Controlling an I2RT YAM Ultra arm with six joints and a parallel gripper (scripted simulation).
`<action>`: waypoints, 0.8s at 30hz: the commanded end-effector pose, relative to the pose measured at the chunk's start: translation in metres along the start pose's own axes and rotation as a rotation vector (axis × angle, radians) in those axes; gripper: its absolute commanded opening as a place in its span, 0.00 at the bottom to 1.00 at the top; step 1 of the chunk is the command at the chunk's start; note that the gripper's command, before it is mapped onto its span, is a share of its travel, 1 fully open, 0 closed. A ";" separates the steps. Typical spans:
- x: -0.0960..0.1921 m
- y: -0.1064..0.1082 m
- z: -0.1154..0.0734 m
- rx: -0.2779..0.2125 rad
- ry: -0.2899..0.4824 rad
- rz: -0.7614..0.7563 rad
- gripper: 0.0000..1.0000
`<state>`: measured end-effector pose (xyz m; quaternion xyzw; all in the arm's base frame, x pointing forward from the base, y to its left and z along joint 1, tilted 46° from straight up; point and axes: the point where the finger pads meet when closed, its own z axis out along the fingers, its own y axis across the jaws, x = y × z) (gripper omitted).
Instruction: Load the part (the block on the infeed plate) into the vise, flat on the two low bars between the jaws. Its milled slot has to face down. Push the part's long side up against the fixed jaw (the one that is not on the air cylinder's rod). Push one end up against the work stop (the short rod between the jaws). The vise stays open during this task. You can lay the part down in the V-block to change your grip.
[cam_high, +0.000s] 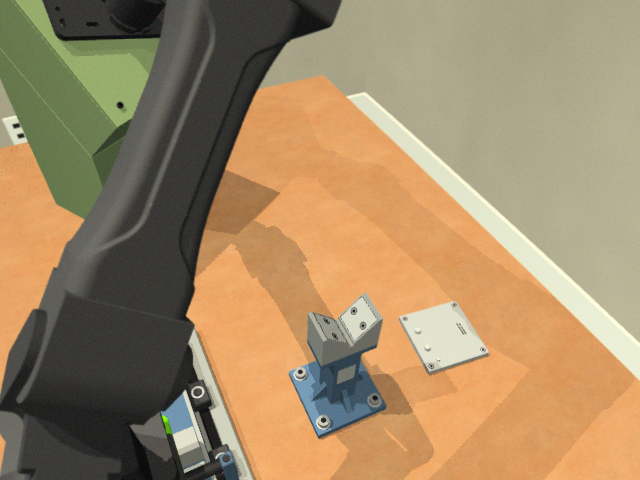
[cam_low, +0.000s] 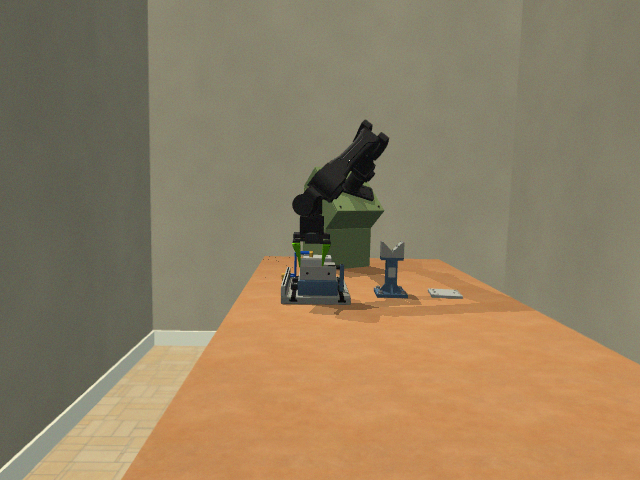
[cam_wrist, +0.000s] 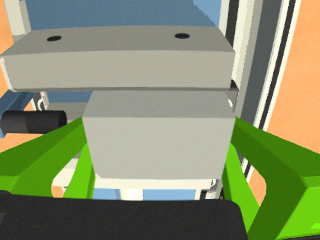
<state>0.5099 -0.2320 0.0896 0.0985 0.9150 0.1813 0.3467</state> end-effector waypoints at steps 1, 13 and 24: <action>-0.014 -0.007 -0.014 0.022 -0.034 -0.015 0.00; -0.013 -0.008 -0.011 0.020 -0.031 -0.016 0.00; -0.015 -0.007 -0.013 0.021 -0.035 -0.020 0.00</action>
